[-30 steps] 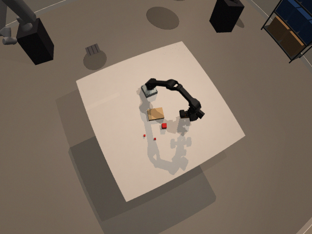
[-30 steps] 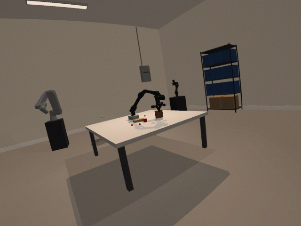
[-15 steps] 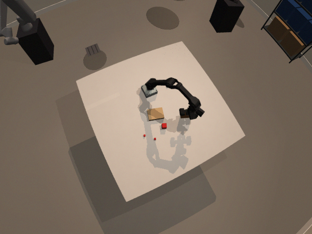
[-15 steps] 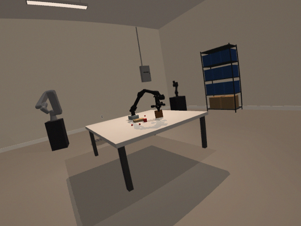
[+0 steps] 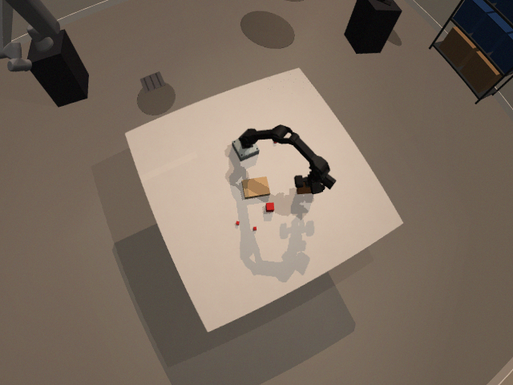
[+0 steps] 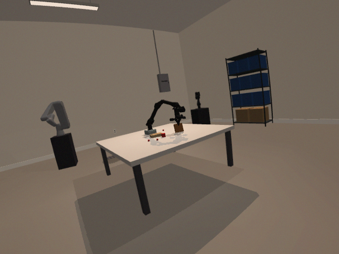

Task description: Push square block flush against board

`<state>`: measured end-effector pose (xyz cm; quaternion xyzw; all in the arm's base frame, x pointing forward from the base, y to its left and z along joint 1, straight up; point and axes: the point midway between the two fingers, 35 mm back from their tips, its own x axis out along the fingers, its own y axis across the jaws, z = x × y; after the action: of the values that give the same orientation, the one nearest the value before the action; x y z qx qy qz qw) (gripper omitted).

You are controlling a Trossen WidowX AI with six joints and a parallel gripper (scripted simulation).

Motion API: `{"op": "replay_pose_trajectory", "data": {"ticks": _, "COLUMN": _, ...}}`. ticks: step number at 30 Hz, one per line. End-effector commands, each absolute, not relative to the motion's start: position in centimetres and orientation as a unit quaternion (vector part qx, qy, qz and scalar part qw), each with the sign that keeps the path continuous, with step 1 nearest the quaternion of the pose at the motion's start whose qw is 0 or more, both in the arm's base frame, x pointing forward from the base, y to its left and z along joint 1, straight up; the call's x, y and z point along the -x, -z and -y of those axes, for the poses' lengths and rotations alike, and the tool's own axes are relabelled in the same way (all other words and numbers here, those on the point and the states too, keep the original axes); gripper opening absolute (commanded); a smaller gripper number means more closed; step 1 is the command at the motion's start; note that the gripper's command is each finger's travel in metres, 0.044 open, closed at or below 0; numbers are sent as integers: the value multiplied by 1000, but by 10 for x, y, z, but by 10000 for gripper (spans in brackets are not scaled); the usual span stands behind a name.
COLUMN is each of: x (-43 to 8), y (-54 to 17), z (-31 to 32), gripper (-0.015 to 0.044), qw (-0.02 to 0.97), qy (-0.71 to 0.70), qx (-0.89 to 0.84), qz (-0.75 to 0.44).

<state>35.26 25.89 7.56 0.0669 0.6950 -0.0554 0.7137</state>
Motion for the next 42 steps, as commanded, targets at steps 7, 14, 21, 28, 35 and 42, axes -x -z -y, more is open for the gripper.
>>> {"op": "replay_pose_trajectory", "data": {"ticks": 7, "x": -342, "y": -78, "z": -262, "gripper": 0, "qw": 715, "qy": 53, "qx": -71, "qz": -694}}
{"op": "replay_pose_trajectory", "data": {"ticks": 14, "x": -344, "y": -78, "z": -261, "gripper": 0, "qw": 715, "qy": 53, "qx": -71, "qz": -694}}
{"op": "replay_pose_trajectory", "data": {"ticks": 21, "x": -355, "y": -79, "z": -260, "gripper": 0, "qw": 715, "qy": 53, "qx": -71, "qz": -694}}
{"op": "replay_pose_trajectory", "data": {"ticks": 28, "x": -367, "y": -79, "z": -257, "gripper": 0, "qw": 715, "qy": 53, "qx": -71, "qz": -693}}
{"op": "replay_pose_trajectory", "data": {"ticks": 35, "x": -378, "y": -79, "z": -255, "gripper": 0, "qw": 715, "qy": 53, "qx": -70, "qz": -693}}
{"op": "replay_pose_trajectory", "data": {"ticks": 42, "x": -383, "y": -79, "z": -253, "gripper": 0, "qw": 715, "qy": 56, "qx": -69, "qz": -693}}
